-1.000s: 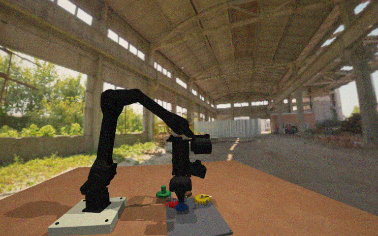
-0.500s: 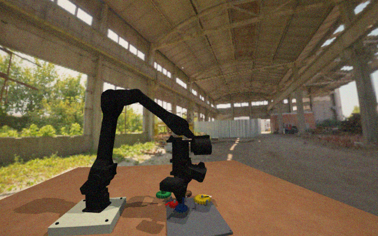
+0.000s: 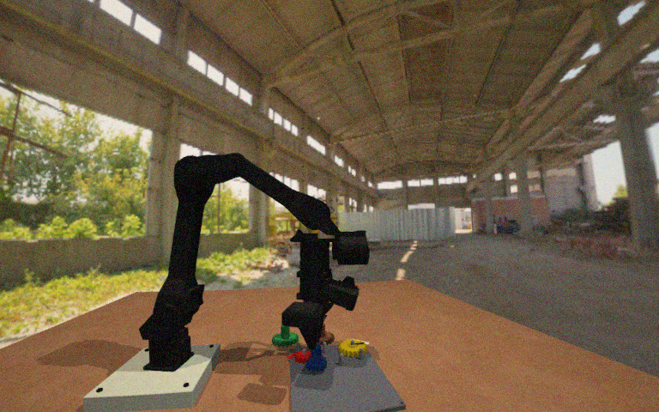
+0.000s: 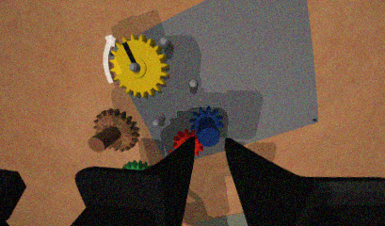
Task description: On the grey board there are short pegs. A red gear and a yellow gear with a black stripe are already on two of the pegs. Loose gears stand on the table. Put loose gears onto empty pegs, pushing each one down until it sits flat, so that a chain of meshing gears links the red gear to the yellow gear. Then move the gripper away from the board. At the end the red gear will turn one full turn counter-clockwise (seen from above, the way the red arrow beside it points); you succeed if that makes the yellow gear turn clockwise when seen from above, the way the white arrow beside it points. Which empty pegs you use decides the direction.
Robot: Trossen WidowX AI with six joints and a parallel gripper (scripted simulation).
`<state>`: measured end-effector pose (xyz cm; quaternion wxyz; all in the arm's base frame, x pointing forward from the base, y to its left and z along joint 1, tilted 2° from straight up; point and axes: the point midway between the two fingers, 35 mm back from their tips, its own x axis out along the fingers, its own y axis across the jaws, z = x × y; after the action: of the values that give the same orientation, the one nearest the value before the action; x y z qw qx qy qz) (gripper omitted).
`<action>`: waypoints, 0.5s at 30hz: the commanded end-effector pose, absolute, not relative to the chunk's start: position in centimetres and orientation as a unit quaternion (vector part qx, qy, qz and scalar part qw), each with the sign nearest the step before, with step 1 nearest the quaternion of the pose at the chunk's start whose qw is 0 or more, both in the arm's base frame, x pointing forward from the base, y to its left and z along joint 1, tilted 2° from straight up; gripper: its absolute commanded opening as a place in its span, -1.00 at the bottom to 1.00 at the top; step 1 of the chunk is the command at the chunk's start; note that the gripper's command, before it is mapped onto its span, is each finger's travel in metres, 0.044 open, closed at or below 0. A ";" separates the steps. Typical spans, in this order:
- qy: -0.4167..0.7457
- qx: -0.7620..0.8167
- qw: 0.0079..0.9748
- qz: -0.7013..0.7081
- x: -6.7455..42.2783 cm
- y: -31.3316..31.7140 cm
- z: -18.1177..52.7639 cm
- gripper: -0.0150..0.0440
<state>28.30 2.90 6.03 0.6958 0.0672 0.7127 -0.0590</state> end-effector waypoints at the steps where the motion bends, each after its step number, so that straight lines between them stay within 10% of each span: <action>1: 0.707 0.043 0.705 -0.034 28.6 2.9 8.7 -0.02; 5: 0.708 0.035 0.705 -0.025 28.5 2.9 9.6 -0.02; 15: 0.662 -0.239 0.663 0.255 22.4 12.8 8.9 0.87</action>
<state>25.04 9.95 8.85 0.6889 -0.1472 0.6912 0.1611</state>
